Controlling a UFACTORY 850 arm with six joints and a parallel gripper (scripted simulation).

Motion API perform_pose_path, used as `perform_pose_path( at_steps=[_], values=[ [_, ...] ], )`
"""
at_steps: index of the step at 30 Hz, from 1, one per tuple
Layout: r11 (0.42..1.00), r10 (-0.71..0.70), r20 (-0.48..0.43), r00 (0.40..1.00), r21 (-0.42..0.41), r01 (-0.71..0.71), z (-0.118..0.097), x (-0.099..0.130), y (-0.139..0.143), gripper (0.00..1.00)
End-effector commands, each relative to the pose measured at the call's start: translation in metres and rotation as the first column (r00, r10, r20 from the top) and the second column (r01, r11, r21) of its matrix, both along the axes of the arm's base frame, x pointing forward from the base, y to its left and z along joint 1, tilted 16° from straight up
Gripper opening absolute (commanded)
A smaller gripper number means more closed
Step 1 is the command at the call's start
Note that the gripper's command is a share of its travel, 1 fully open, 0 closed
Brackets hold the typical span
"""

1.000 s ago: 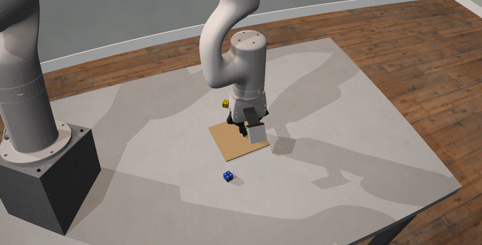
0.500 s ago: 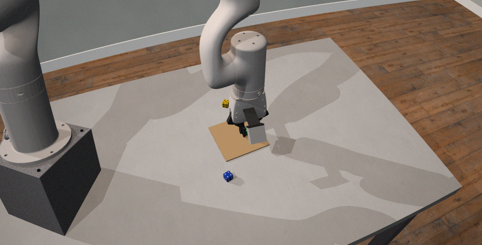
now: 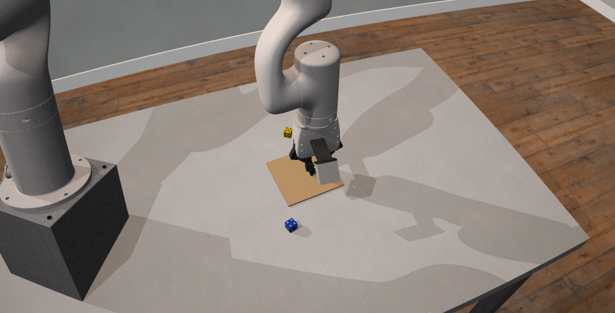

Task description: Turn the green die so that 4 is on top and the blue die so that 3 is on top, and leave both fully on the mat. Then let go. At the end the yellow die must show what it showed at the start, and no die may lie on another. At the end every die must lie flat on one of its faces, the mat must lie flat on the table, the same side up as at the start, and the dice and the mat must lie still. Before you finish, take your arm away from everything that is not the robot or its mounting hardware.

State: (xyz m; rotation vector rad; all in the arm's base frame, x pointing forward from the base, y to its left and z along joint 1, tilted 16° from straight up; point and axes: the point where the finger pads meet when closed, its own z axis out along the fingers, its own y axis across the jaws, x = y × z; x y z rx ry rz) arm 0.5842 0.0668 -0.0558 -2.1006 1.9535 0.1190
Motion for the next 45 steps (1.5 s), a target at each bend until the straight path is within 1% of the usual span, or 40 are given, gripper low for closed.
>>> perform_pose_path(
  at_steps=[1,30,31,33,34,36,37,41,42,44,45],
  values=[
    [1.000,0.000,0.002,1.000,0.000,0.000,0.0007,0.0008,-0.0002,0.15],
    [1.000,0.000,0.002,1.000,0.000,0.000,0.0007,0.0008,-0.0002,0.15],
    [1.000,0.000,0.002,1.000,0.000,0.000,0.0007,0.0008,-0.0002,0.19],
    [1.000,0.000,0.002,1.000,0.000,0.000,0.0007,0.0008,-0.0002,0.19],
    [1.000,0.000,0.002,1.000,0.000,0.000,0.0007,0.0008,-0.0002,0.23],
    [1.000,0.000,0.002,1.000,0.000,0.000,0.0007,0.0008,-0.0002,0.23],
    [1.000,0.000,0.002,1.000,0.000,0.000,0.0007,0.0008,-0.0002,0.28],
    [1.000,0.000,0.002,1.000,0.000,0.000,0.0007,0.0008,-0.0002,0.28],
    [1.000,0.000,0.002,1.000,0.000,0.000,0.0007,0.0008,-0.0002,0.32],
    [1.000,0.000,0.002,1.000,0.000,0.000,0.0007,0.0008,-0.0002,0.32],
    [1.000,0.000,0.002,1.000,0.000,0.000,0.0007,0.0008,-0.0002,0.36]
  ],
)
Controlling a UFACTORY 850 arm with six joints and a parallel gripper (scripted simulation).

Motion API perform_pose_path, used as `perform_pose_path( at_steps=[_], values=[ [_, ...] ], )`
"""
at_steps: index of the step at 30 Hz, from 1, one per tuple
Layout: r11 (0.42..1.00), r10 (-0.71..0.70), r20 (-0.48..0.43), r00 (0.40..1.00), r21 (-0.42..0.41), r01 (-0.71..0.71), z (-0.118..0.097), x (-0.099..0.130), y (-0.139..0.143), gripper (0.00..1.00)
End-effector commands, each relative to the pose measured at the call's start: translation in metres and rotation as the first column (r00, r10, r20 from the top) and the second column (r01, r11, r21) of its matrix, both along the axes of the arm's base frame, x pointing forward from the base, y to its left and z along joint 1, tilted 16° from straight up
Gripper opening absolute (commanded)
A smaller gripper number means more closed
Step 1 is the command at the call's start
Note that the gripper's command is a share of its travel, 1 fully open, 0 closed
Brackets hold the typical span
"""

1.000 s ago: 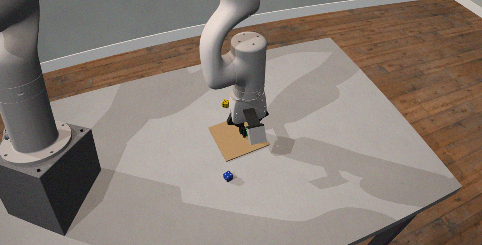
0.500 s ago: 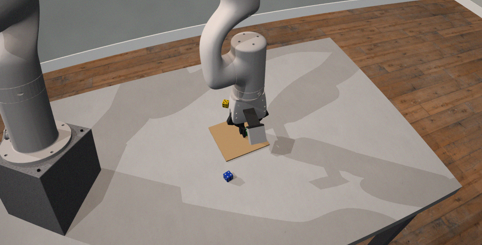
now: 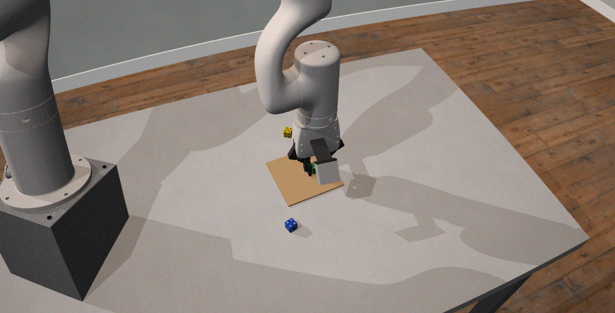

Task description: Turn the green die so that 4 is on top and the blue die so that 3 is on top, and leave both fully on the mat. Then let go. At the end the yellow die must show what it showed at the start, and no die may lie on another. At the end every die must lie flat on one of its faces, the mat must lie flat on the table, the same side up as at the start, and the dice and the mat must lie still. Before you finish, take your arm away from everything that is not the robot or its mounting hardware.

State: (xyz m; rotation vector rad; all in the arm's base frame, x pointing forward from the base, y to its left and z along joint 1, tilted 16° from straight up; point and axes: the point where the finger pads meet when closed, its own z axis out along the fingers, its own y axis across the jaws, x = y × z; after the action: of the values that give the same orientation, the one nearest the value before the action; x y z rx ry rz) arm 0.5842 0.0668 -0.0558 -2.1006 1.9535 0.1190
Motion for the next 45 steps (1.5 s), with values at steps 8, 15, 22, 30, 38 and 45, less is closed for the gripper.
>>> perform_pose_path(
  at_steps=[8,15,22,30,38,45],
  values=[
    [1.000,0.000,0.002,1.000,0.000,0.000,0.001,0.001,0.000,0.36],
    [1.000,0.000,0.002,1.000,0.000,0.000,0.004,0.000,-0.001,0.36],
    [1.000,0.000,0.002,1.000,0.000,0.000,0.029,-0.003,-0.007,0.36],
    [1.000,0.000,0.002,1.000,0.000,0.000,0.060,-0.007,-0.016,0.36],
    [1.000,0.000,0.002,1.000,0.000,0.000,0.085,-0.010,-0.022,0.36],
    [1.000,0.000,0.002,1.000,0.000,0.000,0.087,-0.010,-0.023,1.00]
  ],
)
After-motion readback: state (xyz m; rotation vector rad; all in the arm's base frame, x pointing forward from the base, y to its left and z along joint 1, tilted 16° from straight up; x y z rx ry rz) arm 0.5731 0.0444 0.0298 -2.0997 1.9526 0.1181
